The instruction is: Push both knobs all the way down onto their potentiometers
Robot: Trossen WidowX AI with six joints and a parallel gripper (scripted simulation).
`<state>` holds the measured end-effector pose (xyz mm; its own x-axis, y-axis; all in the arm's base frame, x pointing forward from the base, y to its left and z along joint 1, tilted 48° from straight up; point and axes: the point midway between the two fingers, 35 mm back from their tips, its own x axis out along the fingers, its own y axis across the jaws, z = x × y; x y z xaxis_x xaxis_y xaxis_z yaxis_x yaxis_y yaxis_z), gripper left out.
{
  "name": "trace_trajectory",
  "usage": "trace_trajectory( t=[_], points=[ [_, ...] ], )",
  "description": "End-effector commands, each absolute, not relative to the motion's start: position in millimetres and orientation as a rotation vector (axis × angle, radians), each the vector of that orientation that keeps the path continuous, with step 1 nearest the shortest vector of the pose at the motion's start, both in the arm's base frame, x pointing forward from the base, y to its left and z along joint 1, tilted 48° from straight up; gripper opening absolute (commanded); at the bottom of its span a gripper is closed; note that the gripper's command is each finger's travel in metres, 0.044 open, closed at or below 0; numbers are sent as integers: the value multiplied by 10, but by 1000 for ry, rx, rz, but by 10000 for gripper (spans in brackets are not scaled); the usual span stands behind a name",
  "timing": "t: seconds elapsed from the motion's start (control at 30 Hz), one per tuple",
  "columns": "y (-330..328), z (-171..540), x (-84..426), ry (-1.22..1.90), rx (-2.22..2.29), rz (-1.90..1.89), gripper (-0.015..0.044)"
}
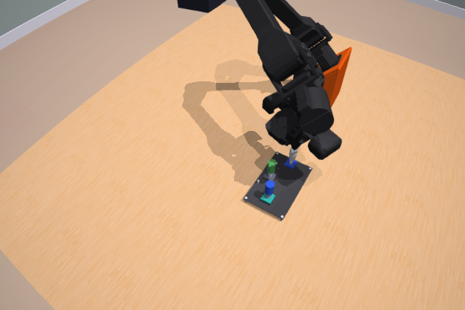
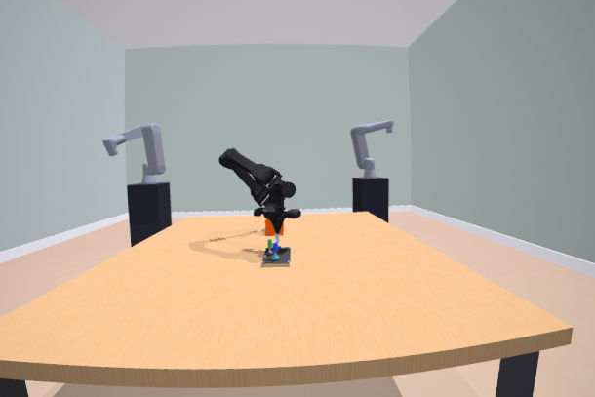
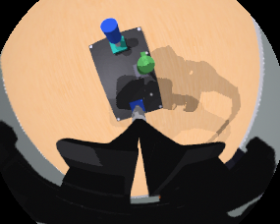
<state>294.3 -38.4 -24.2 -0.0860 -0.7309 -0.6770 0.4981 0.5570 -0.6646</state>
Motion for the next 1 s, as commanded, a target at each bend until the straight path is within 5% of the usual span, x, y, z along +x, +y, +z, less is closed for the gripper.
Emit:
trace_trajectory(
  t=[0.0,0.97],
  points=[
    [-409,-251,2950,1295,-231,-1040,0],
    [-467,-303,2943,1295,-231,-1040,0]
  ],
)
